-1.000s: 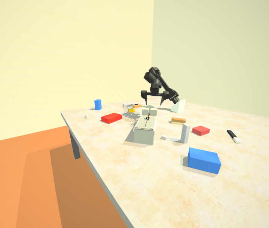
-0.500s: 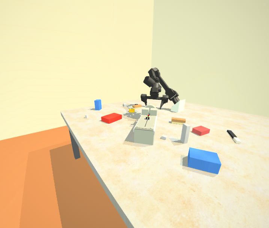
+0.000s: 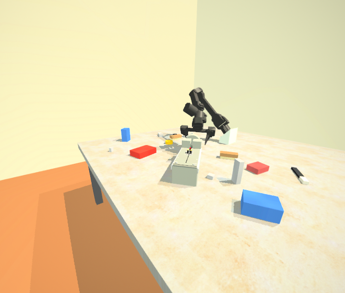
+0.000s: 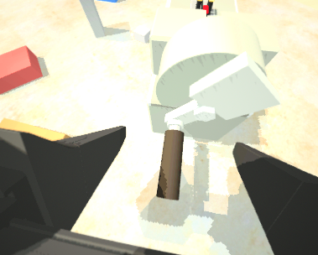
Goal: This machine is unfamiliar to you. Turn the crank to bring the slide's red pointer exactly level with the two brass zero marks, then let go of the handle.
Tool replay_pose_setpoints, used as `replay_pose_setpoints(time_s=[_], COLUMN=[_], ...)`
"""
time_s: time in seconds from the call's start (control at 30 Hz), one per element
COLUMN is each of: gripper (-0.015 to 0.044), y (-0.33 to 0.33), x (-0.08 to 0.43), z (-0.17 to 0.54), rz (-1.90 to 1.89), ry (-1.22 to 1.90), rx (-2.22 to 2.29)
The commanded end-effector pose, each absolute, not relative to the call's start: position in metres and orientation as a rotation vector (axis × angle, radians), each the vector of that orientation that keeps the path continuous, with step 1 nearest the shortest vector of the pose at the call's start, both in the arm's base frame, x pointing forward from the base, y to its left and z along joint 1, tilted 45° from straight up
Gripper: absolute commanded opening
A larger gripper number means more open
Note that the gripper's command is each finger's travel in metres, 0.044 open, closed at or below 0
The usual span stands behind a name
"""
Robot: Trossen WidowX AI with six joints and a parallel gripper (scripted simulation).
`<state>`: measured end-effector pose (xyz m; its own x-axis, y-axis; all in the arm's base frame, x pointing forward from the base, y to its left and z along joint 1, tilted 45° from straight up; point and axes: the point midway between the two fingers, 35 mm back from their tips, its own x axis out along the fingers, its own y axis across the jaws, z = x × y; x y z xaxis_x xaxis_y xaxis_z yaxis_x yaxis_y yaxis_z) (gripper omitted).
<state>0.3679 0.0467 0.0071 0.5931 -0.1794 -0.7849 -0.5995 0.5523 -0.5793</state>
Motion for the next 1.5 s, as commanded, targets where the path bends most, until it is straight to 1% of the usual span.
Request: replay_pose_setpoints(time_s=[0.0, 0.4, 0.97, 1.47], gripper=[0.044, 0.044, 0.0, 0.0], y=[0.042, 0.03, 0.03, 0.024], x=[0.365, 0.365, 0.365, 0.368], z=[-0.001, -0.012, -0.012, -0.012], rz=[0.305, 0.306, 0.306, 0.306], ry=[0.94, 0.937, 0.937, 0.937], rx=[-0.985, -0.988, -0.988, -0.988])
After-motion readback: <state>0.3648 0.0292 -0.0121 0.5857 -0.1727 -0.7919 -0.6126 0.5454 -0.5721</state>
